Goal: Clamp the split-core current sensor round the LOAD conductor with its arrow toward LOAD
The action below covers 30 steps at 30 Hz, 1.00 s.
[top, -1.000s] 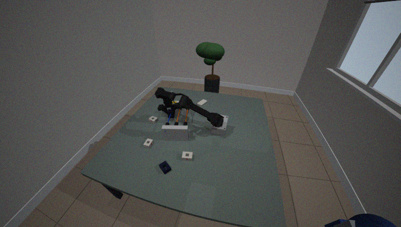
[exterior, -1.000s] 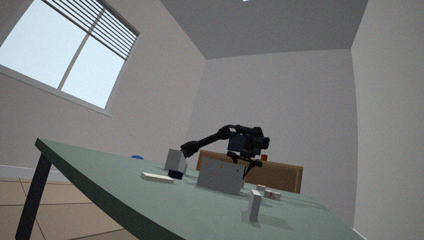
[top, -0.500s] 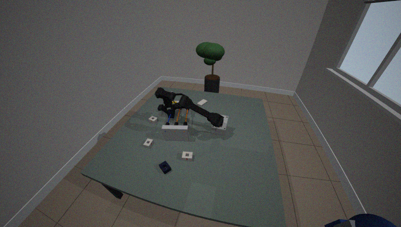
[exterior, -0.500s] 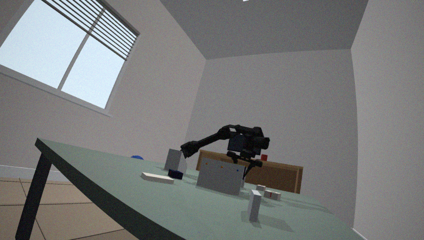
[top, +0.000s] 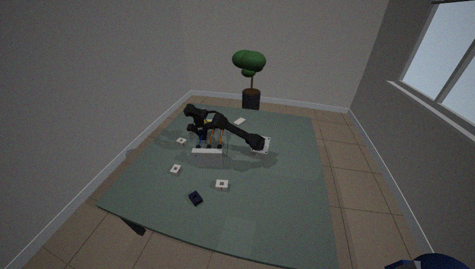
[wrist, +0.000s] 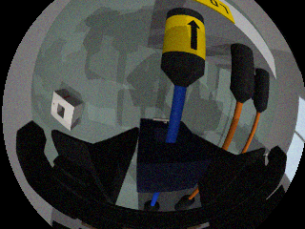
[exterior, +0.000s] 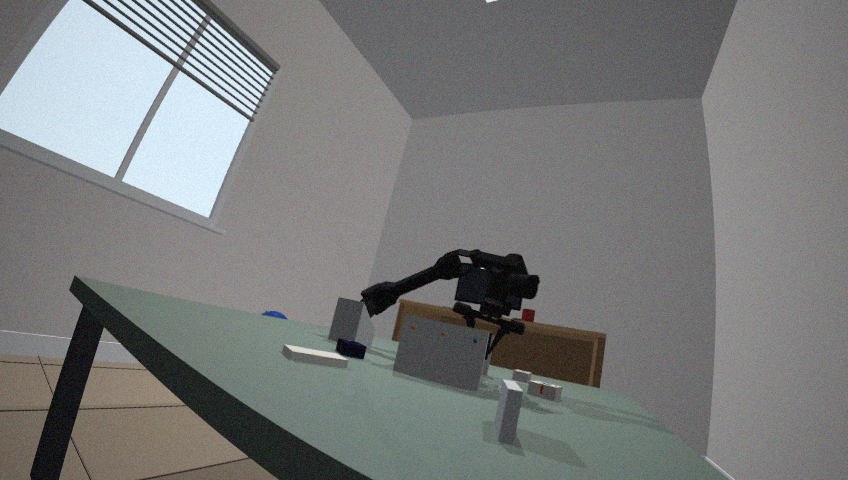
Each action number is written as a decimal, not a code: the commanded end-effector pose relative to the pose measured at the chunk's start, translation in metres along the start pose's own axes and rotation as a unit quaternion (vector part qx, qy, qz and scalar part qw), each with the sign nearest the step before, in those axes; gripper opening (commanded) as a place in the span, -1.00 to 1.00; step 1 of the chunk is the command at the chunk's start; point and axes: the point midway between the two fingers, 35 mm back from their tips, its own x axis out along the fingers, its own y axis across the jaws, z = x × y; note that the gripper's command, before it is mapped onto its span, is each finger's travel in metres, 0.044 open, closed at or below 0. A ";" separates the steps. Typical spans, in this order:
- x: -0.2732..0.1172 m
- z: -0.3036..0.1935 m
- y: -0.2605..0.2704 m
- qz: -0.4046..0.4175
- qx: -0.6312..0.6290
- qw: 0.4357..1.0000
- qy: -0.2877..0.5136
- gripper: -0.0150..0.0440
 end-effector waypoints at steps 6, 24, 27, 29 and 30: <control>0.000 0.000 0.000 0.000 0.000 1.000 0.000 0.39; 0.000 0.000 0.000 0.000 0.000 1.000 0.000 1.00; -0.008 0.001 -0.003 0.016 0.001 1.000 0.002 1.00; -0.031 0.002 -0.011 0.061 0.002 0.998 0.004 1.00; -0.044 0.003 -0.017 0.086 0.002 0.996 0.004 1.00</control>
